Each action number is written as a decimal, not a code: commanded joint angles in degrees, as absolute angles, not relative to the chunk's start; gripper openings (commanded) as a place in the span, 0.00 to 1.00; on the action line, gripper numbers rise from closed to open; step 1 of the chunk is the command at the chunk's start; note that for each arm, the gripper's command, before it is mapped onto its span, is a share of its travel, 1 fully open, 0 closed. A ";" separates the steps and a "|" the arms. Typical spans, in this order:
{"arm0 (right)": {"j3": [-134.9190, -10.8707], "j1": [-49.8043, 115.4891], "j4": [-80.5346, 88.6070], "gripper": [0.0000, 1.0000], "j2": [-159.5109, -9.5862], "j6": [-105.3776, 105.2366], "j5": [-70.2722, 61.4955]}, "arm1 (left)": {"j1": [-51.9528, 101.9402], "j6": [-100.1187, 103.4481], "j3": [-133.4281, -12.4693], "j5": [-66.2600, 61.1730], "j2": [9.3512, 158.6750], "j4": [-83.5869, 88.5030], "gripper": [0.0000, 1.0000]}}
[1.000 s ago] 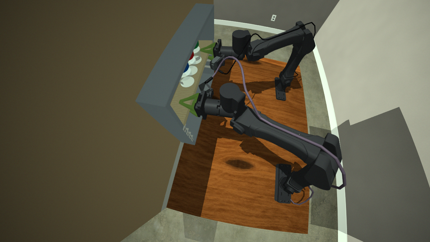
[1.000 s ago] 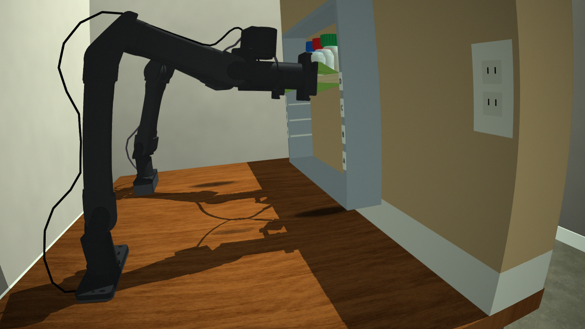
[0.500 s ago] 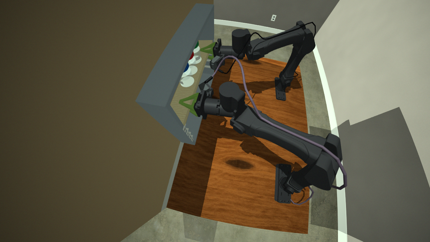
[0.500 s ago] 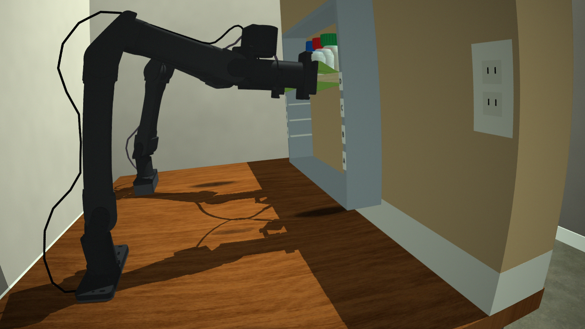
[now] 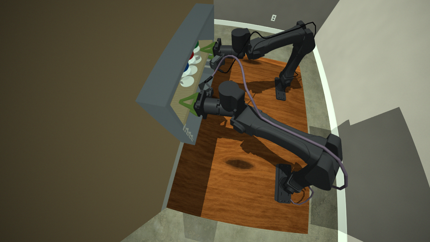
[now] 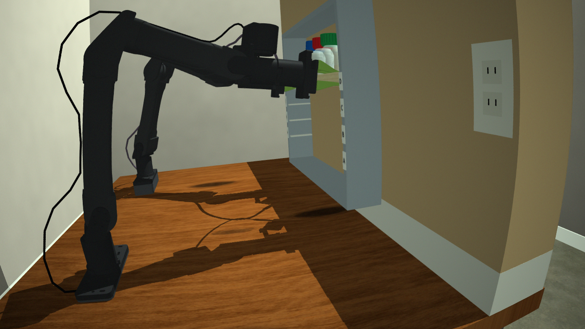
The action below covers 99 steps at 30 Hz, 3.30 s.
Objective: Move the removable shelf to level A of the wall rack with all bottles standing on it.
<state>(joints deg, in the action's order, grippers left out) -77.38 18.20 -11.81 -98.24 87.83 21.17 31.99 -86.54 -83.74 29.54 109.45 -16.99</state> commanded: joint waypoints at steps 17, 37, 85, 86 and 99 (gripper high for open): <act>-81.90 17.99 -13.95 0.00 -95.92 89.97 20.93 | 31.72 -89.88 -87.92 29.40 106.80 -18.73 0.00; -79.28 19.15 -12.68 0.00 -92.19 89.77 22.07 | 33.15 -89.62 -84.65 30.81 103.16 -18.14 0.00; -68.06 22.86 -13.20 0.00 -81.59 89.67 25.79 | 37.47 -89.43 -72.03 35.16 93.69 -21.09 0.00; -67.74 22.99 -13.20 0.00 -81.24 89.70 25.93 | 37.62 -89.46 -71.67 35.31 93.39 -21.18 0.00; -64.87 24.37 -12.93 0.00 -78.12 89.67 27.29 | 39.15 -89.42 -68.50 36.82 90.65 -21.59 0.00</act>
